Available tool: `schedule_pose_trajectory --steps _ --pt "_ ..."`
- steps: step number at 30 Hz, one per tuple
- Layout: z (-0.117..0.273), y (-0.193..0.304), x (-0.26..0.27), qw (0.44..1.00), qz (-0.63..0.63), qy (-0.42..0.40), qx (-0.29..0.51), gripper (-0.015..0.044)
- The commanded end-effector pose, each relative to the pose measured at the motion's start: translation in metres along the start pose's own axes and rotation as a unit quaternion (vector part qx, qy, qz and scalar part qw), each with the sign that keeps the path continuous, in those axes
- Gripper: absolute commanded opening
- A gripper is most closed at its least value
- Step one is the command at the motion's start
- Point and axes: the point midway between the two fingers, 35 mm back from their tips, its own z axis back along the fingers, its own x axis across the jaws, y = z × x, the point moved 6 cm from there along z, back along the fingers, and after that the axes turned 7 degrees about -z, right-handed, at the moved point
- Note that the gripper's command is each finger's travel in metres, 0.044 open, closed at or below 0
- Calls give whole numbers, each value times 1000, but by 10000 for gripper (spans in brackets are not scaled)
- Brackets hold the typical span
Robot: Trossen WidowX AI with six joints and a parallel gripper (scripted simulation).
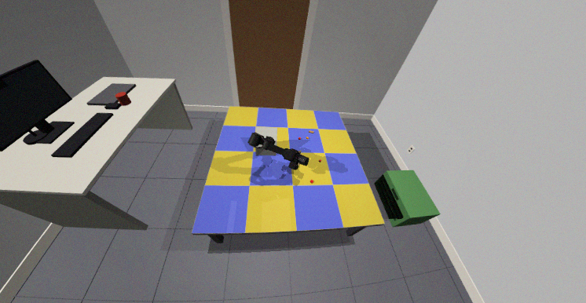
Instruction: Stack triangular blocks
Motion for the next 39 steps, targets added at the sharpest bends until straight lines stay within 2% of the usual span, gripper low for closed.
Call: schedule_pose_trajectory --steps 1,11,21,39 --pt "-1 4 2 997 66 23 -23 0" --pt "-3 13 6 974 204 71 -65 0" --pt "-4 24 11 927 342 117 -103 0" --pt "0 45 24 771 578 206 -170 0"
